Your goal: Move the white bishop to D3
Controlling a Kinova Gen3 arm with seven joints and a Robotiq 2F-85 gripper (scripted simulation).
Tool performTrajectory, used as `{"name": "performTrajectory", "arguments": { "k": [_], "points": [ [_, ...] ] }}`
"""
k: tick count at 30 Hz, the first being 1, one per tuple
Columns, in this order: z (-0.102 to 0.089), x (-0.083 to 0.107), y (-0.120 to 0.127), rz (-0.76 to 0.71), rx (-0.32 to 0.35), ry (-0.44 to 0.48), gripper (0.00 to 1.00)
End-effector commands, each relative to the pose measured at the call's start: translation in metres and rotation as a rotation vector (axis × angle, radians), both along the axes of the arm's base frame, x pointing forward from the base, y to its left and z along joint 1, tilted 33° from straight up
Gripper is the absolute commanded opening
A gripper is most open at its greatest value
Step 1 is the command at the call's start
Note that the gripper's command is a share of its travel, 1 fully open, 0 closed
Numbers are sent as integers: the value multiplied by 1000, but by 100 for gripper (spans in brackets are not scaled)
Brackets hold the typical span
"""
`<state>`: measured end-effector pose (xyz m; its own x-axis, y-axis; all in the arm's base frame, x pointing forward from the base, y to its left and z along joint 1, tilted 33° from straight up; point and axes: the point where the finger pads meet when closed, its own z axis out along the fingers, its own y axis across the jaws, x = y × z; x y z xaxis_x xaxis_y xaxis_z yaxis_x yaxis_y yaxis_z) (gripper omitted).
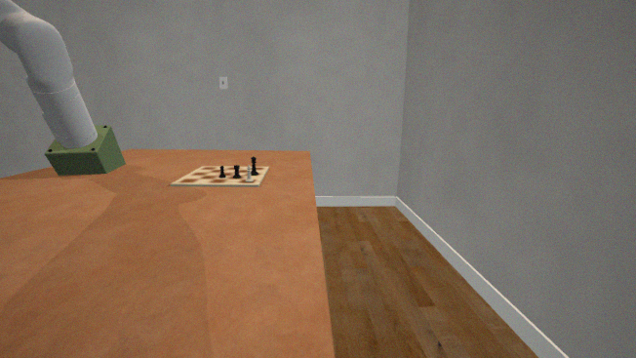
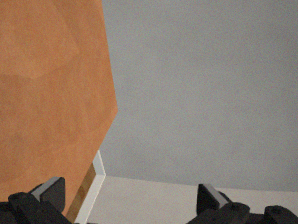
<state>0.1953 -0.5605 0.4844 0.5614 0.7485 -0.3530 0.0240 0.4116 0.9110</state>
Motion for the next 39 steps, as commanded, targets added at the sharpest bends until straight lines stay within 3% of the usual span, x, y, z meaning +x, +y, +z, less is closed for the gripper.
{"name": "performTrajectory", "arguments": {
  "k": [1, 13, 17, 28, 30, 39],
  "points": [
    [1, 0, 1, 2, -1, 0, 100],
    [-4, 15, 8, 48, 24, 4, 100],
    [-8, 28, 15, 91, 48, 9, 100],
    [-33, 87, 55, 292, 172, 49, 100],
    [-33, 87, 55, 292, 172, 49, 100],
    [-68, 147, 112, 518, 339, 140, 100]
  ]
}}
